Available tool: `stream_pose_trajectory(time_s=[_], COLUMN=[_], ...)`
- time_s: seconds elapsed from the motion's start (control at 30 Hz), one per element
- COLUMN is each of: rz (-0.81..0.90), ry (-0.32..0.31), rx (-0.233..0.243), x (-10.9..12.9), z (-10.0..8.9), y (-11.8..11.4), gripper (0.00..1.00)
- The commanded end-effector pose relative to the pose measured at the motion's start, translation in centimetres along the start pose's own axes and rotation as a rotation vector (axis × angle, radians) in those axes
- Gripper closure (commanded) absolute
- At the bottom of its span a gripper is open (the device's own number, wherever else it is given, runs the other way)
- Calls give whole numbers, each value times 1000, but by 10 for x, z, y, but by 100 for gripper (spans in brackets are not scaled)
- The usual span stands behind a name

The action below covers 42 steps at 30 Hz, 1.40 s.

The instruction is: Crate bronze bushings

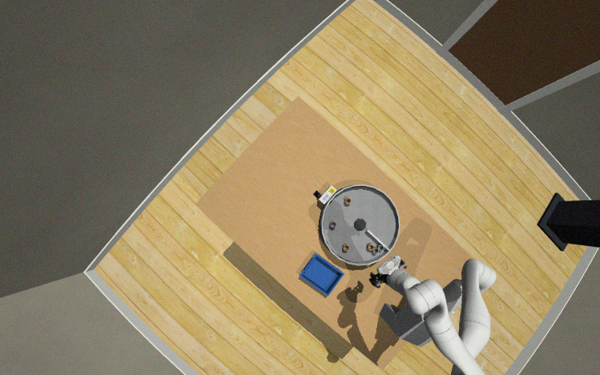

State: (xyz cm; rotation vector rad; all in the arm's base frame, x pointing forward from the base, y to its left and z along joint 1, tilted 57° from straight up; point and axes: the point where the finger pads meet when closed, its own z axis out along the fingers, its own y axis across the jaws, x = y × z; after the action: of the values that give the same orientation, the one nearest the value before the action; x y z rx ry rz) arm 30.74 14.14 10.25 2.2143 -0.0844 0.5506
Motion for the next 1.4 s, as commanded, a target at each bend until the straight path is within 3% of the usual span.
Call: stream_pose_trajectory(time_s=[0.0, 0.37, 0.53, 0.93, 1.1, 1.37], rz=[10, 10, 9, 9, 9, 9], ry=[3, 3, 4, 4, 4, 4], rx=[-4, -4, -4, -4, -5, -5], x=[-15, -15, -47, -47, -80, -80], z=[7, 7, 32, 32, 56, 56], y=[11, 11, 39, 39, 67, 67], gripper=[0, 0, 0, 0, 0, 0])
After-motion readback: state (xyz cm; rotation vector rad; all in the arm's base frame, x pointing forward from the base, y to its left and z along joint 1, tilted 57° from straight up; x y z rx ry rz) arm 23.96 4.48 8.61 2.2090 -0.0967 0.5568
